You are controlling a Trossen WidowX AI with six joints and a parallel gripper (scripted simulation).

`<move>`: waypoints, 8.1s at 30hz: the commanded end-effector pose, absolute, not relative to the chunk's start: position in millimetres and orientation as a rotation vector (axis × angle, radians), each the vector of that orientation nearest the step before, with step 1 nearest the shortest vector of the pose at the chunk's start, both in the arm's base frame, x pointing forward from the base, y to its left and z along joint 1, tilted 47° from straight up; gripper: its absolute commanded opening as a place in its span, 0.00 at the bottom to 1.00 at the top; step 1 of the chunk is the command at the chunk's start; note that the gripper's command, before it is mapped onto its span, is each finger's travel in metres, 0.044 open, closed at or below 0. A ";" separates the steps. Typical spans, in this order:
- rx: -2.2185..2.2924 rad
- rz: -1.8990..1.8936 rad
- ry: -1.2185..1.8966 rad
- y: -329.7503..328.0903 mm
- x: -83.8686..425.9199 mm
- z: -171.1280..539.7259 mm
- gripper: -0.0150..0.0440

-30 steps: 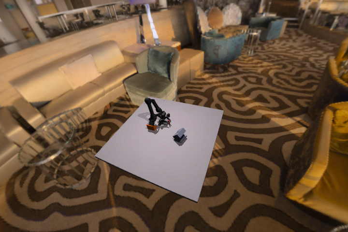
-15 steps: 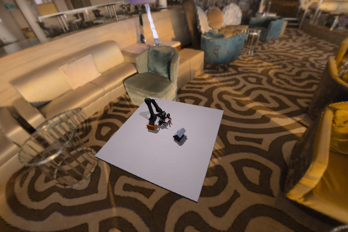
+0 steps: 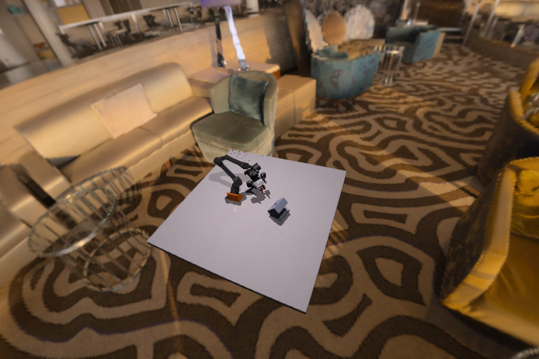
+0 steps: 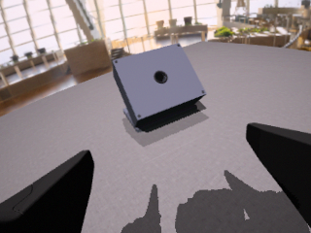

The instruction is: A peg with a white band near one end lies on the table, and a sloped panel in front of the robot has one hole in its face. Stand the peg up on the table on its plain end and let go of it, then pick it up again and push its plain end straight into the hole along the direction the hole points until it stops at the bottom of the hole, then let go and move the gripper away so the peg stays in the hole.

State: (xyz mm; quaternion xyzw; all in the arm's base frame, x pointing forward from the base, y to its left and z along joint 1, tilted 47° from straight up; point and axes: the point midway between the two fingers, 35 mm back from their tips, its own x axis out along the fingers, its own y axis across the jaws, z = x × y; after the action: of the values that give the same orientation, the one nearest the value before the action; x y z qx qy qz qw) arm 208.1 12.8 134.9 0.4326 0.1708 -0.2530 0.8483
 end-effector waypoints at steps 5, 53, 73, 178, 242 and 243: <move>0.925 -0.467 0.321 -20.6 203.7 174.8 1.00; 0.639 -0.081 1.237 -10.9 191.0 153.7 1.00; 0.963 0.323 1.547 -0.9 211.5 162.5 1.00; 0.928 0.349 1.547 3.1 216.6 155.5 0.25; 1.153 0.016 1.199 -61.1 259.3 112.8 0.25; 1.157 0.011 1.192 -62.2 259.9 112.2 0.25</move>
State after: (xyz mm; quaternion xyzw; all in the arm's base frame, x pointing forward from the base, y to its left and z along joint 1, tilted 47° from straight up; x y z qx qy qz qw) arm 259.2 -59.7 114.8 0.5048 0.5374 0.0119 0.6755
